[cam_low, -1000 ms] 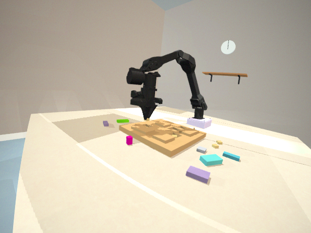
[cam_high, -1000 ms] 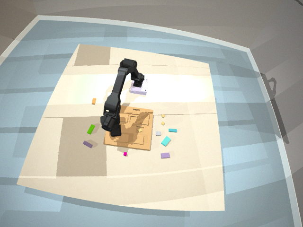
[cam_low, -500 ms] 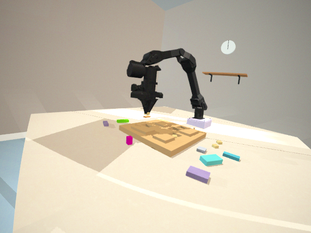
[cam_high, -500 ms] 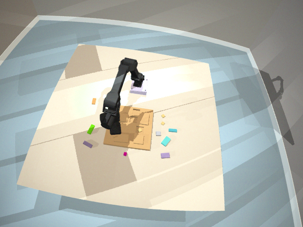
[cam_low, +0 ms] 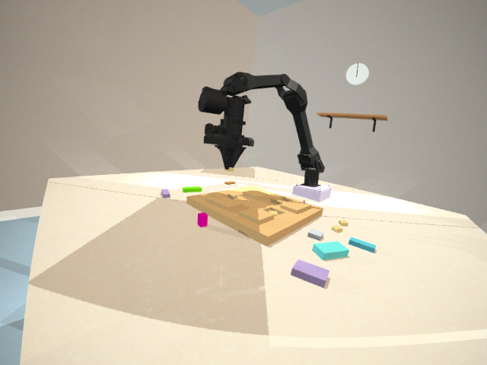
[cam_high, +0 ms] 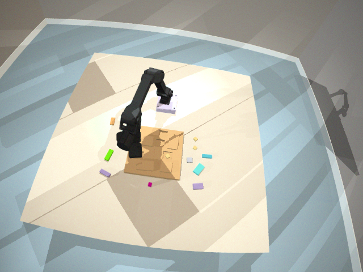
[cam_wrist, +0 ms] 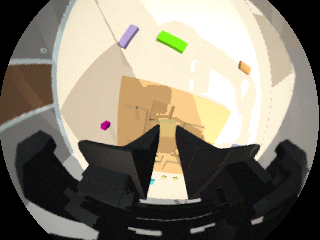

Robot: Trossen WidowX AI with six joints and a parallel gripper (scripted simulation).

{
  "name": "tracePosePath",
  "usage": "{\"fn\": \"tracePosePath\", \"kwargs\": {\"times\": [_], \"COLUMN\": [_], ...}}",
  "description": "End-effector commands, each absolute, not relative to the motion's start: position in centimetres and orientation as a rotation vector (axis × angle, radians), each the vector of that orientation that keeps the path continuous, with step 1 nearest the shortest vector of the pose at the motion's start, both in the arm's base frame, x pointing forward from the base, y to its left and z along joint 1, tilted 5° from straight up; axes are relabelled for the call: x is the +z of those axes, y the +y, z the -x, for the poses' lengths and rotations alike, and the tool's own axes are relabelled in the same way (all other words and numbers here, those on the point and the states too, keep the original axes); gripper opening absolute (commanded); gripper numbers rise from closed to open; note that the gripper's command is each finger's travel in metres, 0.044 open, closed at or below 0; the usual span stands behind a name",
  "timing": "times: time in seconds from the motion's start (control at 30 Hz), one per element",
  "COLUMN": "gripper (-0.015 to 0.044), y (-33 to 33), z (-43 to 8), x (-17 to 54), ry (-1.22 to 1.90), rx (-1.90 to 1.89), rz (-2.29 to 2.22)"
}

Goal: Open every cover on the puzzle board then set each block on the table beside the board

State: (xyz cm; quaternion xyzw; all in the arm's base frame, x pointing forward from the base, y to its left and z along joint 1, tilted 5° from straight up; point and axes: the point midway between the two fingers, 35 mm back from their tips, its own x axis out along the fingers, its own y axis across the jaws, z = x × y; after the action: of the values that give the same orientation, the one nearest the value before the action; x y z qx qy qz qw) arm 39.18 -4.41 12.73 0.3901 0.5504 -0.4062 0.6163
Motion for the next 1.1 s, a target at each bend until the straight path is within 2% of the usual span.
{"fn": "tracePosePath", "kwargs": {"times": [0.0,1.07], "gripper": [0.0080,0.0080], "y": [-5.9,-17.0], "z": [-38.6,-32.6], "x": [13.1,13.6], "ry": [1.262,1.260], "rx": [-0.934,-0.942], "rz": [-0.899,-0.891]}}
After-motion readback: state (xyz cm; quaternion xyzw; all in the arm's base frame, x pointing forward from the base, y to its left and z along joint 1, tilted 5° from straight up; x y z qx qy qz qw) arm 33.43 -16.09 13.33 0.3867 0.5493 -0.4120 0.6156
